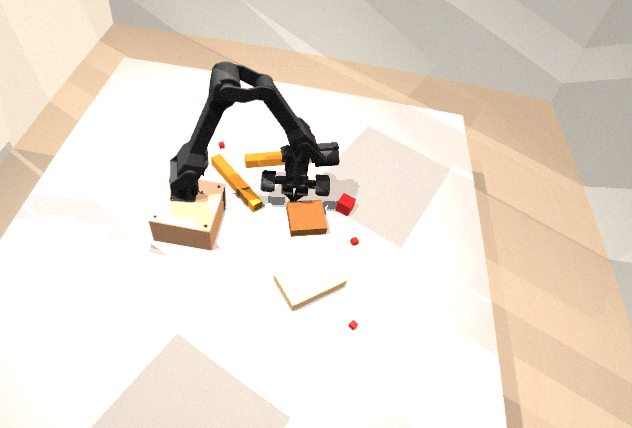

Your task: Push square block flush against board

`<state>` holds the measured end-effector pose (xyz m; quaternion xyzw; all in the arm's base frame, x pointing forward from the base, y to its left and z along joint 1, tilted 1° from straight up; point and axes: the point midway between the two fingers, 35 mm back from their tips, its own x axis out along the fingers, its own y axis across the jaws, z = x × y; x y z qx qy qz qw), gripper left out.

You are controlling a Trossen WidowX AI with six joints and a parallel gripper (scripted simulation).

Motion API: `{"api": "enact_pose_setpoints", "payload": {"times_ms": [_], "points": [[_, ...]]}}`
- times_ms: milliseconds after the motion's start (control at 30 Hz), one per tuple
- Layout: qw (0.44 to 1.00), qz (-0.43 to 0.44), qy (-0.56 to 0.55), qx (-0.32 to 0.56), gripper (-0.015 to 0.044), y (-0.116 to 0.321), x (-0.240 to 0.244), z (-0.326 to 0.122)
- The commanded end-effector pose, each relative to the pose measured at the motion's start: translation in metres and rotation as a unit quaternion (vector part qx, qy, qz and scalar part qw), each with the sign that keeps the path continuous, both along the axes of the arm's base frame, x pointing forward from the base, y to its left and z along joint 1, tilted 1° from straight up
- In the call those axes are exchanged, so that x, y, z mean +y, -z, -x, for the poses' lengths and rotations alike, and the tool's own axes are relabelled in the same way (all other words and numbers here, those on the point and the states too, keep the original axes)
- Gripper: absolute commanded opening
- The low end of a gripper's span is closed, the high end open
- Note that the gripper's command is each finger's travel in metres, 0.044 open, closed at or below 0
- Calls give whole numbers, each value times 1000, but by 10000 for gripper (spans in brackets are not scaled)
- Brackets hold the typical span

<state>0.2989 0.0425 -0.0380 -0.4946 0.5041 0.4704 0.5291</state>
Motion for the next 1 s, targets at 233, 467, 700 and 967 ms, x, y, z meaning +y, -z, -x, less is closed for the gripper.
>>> {"api": "enact_pose_setpoints", "payload": {"times_ms": [233, 467, 700, 967], "points": [[1000, 3, -1, 5, 0, 2, 8, 0], [1000, 3, -1, 5, 0, 2, 20, -1], [1000, 3, -1, 4, 0, 2, 31, -2], [1000, 2, -1, 4, 0, 2, 45, -3]]}}
